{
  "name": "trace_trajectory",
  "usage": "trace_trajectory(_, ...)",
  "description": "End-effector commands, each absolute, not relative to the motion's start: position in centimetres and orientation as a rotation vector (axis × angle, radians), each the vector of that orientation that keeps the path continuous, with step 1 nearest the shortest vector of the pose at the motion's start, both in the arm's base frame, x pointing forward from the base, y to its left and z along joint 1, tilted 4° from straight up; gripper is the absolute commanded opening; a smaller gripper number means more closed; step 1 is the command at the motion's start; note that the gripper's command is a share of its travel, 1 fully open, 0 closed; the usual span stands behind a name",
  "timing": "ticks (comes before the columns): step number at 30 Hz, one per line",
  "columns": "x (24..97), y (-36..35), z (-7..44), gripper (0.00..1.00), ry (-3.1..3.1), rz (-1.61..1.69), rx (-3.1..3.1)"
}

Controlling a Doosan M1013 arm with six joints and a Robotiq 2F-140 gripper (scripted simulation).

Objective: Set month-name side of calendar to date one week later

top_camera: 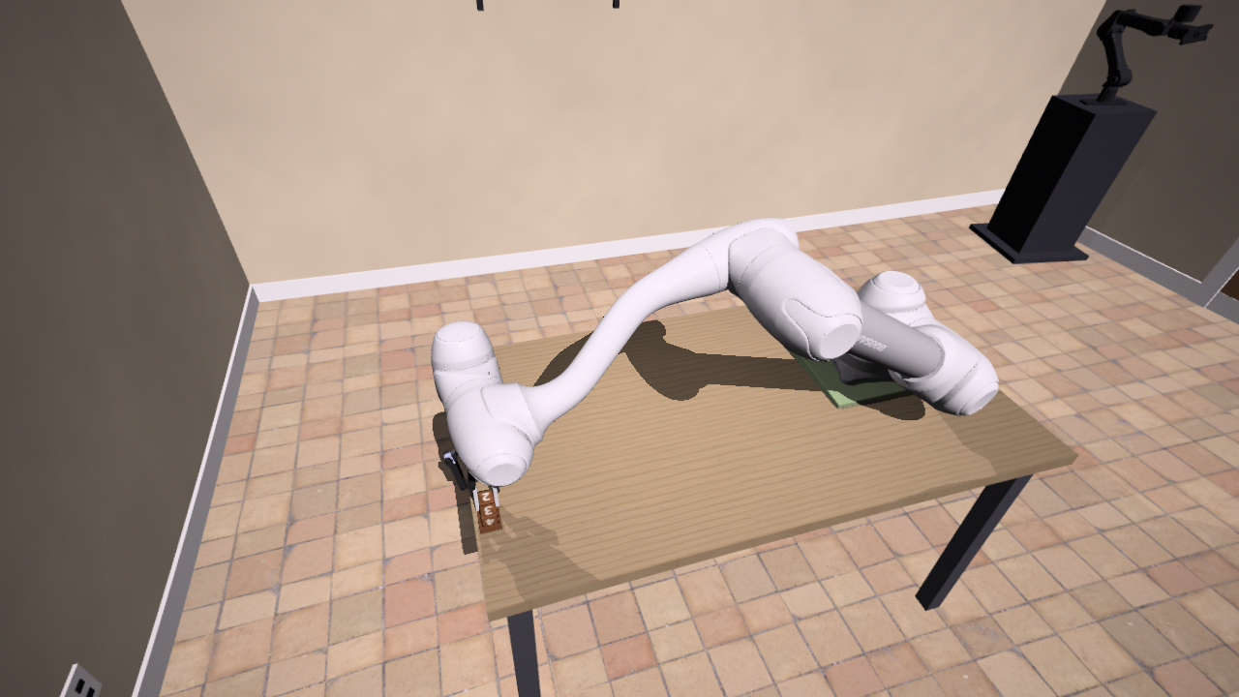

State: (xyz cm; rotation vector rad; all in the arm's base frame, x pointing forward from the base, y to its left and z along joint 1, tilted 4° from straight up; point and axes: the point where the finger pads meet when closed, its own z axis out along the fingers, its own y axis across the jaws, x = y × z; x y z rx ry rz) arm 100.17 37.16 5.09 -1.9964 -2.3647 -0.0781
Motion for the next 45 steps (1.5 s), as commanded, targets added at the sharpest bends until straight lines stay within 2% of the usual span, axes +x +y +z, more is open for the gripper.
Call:
trace_trajectory(1, 100.17, 37.16, 5.12, 0.25, -2.365, -0.079, -1.996)
trace_trajectory(16, 100.17, 37.16, 5.12, 0.25, -2.365, -0.079, -1.996)
trace_trajectory(31, 100.17, 37.16, 5.12, 0.36, -2.365, -0.079, -1.996)
trace_trajectory(45, 100.17, 37.15, 5.31, 0.36, -2.365, -0.079, -1.996)
